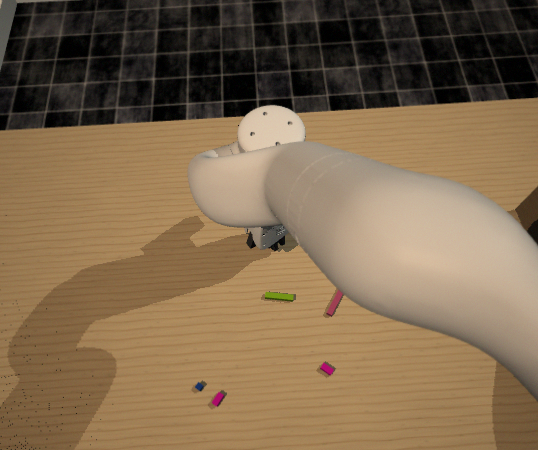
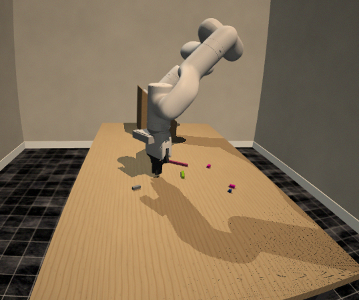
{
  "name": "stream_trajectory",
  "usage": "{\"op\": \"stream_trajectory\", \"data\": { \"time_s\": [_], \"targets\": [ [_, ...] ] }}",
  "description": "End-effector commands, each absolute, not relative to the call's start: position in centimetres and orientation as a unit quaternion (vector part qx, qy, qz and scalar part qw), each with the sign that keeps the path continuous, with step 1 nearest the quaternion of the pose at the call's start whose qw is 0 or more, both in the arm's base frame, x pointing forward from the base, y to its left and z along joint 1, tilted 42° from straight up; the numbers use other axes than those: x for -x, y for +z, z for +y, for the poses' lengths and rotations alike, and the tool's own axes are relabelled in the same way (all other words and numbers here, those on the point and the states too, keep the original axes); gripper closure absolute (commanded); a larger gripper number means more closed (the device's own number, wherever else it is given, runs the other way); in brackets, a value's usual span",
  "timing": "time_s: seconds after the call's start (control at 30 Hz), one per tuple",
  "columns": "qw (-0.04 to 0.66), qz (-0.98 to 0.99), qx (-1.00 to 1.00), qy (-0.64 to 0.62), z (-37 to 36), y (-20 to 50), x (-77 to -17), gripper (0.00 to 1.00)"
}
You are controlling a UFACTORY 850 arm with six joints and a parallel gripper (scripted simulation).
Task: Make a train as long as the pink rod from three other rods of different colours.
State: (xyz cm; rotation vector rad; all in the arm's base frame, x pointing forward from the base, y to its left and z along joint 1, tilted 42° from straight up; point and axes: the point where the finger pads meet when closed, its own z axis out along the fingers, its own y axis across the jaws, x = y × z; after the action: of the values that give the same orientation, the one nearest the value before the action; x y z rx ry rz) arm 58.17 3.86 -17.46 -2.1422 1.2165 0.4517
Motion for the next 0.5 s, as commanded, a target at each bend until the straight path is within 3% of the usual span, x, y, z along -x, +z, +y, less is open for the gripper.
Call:
{"op": "stream_trajectory", "data": {
  "time_s": [0.0, 0.47],
  "targets": [
    [0.313, 0.461, 0.812, 0.17, 3.79, -17.4, -58.27, 0.96],
    [0.313, 0.461, 0.812, 0.17, 4.07, -17.71, -58.27, 0.96]
  ]
}}
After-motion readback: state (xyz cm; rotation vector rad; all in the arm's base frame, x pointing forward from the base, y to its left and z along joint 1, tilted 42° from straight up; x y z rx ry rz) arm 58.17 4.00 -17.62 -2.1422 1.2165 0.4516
